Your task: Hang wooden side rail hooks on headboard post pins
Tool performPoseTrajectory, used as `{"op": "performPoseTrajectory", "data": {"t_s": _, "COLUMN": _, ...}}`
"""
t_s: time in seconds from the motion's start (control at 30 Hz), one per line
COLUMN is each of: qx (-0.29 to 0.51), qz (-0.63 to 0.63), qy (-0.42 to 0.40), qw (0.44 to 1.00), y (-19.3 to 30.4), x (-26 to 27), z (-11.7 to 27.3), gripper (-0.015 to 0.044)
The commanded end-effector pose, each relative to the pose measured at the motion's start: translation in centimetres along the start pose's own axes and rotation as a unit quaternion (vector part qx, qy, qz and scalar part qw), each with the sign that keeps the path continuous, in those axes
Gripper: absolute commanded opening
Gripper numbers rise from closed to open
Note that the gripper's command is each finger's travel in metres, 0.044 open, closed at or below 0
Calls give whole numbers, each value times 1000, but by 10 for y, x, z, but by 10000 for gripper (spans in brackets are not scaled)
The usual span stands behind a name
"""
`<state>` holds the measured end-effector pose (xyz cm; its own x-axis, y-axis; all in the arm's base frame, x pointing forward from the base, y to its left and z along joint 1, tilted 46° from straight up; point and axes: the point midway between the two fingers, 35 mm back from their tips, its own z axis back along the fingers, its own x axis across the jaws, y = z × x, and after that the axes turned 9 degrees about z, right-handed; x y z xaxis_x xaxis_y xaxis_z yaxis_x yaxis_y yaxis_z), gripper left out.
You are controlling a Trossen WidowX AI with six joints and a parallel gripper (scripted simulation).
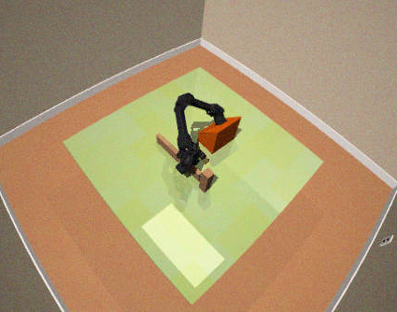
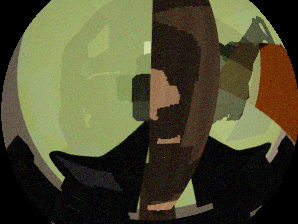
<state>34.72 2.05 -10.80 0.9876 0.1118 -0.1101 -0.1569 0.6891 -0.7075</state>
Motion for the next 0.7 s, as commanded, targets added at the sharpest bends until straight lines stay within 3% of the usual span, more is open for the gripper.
{"op": "performPoseTrajectory", "data": {"t_s": 0.0, "qx": 3, "qz": -2, "qy": -4, "qw": 1000, "y": 4, "x": 2, "z": 4, "gripper": 0}}
{"op": "performPoseTrajectory", "data": {"t_s": 0.67, "qx": 3, "qz": -2, "qy": -4, "qw": 1000, "y": 5, "x": 4, "z": 4, "gripper": 0}}
